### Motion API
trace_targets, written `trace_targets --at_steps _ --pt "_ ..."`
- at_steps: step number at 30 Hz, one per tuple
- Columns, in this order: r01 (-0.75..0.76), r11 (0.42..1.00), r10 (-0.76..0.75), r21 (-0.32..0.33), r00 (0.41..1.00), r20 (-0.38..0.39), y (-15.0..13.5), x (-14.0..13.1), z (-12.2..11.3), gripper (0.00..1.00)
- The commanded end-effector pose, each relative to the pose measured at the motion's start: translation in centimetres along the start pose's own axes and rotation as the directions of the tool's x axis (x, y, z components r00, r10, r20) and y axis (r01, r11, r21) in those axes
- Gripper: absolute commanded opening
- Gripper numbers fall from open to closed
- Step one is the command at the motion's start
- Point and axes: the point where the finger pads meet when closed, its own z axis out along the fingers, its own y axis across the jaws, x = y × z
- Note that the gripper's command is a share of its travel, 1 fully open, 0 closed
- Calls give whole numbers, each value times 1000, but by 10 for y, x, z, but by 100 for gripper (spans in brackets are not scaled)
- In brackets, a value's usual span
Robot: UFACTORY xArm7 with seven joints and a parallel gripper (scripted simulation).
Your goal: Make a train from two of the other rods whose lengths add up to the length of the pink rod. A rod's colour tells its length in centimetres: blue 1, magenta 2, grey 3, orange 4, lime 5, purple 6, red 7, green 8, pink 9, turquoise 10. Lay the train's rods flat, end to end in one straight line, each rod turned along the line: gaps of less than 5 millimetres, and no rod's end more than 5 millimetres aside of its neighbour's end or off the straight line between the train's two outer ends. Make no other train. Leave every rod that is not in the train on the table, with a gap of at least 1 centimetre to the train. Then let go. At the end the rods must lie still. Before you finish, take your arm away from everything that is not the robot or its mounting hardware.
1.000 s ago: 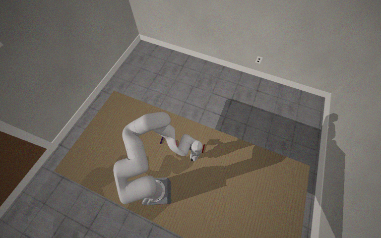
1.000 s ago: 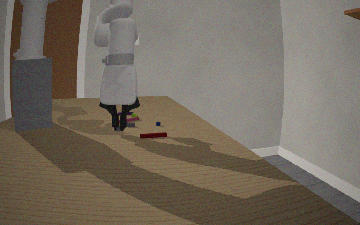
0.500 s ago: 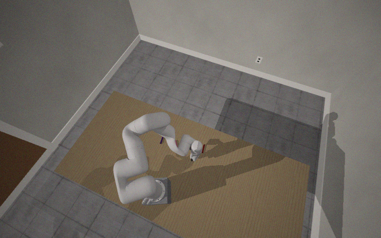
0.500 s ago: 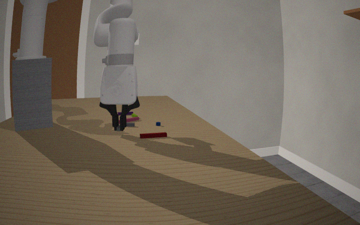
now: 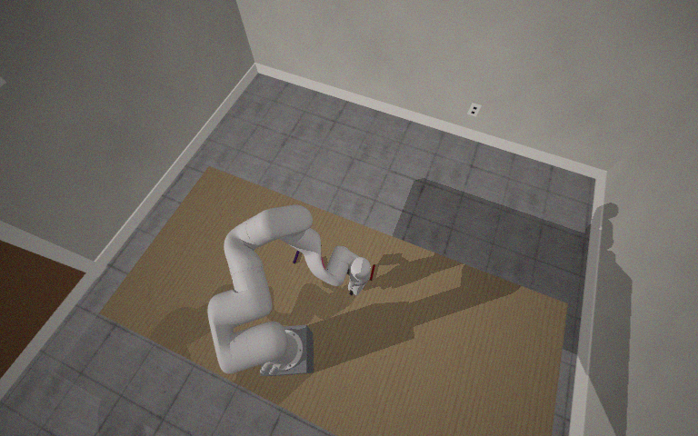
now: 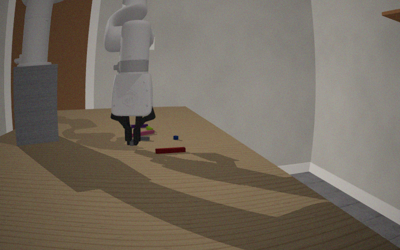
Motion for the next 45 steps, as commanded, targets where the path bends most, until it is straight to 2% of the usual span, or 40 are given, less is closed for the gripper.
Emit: trace_targets --at_steps 1,28,45 --pt "-1 1000 1 -3 1000 1 1 0 -1 4" --pt "-1 1000 1 -3 1000 1 2 0 -1 4" --pt "-1 1000 1 -3 1000 1 2 0 10 4"
